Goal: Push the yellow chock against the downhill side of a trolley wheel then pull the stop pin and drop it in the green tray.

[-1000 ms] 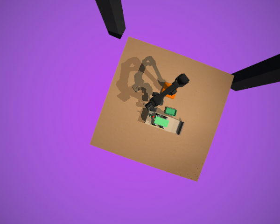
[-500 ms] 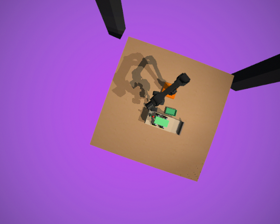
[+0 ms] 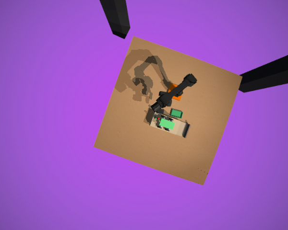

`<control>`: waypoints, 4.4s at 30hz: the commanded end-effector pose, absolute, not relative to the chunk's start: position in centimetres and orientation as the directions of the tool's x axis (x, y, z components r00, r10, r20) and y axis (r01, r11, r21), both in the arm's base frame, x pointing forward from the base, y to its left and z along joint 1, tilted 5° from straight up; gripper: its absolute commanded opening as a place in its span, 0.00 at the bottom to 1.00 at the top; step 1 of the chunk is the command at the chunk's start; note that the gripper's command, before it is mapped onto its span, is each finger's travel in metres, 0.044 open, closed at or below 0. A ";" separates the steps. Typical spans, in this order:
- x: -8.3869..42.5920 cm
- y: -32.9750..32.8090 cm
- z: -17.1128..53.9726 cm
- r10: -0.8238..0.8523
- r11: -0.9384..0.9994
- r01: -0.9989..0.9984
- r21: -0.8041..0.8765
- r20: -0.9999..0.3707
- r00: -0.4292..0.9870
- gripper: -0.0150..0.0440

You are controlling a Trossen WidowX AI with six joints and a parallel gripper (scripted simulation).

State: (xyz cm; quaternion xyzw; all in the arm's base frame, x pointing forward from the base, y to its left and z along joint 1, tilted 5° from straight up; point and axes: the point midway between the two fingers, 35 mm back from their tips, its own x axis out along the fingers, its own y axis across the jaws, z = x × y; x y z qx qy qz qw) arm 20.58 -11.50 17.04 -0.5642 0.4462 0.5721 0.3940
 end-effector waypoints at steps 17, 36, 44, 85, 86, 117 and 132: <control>20.7 -11.3 18.0 -0.048 0.021 -0.998 0.055 -0.997 -0.056 0.25; 20.7 -11.3 18.0 -0.050 0.577 -0.816 0.018 -0.997 -0.058 0.25; 20.7 -11.3 18.0 -0.049 0.778 -0.628 -0.002 -0.997 -0.058 0.25; 21.7 -5.6 17.1 -0.042 0.994 -0.106 -0.035 -0.997 -0.058 0.25; 21.8 -5.2 17.1 -0.041 0.994 -0.106 -0.035 -0.997 -0.058 0.25; 23.3 6.1 16.1 -0.032 0.994 -0.106 -0.026 -0.998 -0.057 0.25; 24.1 12.3 15.5 -0.027 0.994 -0.106 -0.021 -0.998 -0.057 0.25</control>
